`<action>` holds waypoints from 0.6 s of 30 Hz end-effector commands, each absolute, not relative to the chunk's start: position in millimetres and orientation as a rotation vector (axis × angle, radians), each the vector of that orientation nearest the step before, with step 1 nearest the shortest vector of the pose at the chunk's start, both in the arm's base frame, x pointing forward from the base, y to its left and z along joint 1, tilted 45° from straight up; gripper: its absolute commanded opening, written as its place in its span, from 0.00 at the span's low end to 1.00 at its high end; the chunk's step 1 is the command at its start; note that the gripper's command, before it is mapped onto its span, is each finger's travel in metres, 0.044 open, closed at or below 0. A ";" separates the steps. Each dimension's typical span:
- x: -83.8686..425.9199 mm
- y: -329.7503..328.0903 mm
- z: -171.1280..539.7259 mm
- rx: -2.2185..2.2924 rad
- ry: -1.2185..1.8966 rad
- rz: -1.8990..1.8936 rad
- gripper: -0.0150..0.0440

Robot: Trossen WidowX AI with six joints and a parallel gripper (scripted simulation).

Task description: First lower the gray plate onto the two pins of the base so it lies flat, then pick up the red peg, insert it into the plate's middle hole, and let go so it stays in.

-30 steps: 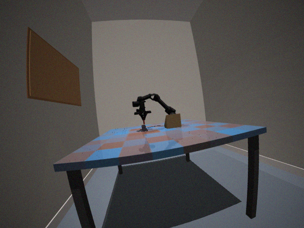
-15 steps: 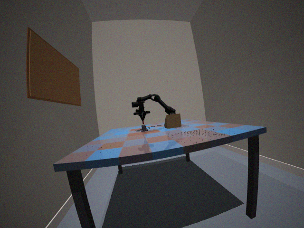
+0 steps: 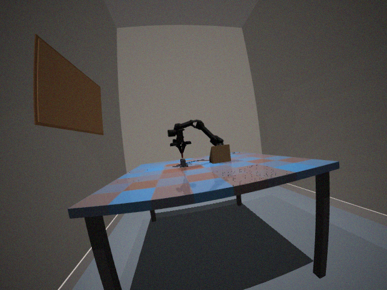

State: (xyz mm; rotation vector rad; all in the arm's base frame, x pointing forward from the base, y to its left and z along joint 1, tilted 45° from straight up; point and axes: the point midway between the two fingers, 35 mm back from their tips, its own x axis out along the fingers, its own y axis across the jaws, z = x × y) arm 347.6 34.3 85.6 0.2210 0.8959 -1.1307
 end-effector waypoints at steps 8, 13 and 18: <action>347.8 33.4 86.4 0.221 0.896 -1.131 0.25; 348.1 32.6 87.2 0.221 0.896 -1.131 0.25; 348.1 32.4 86.4 0.221 0.896 -1.131 0.25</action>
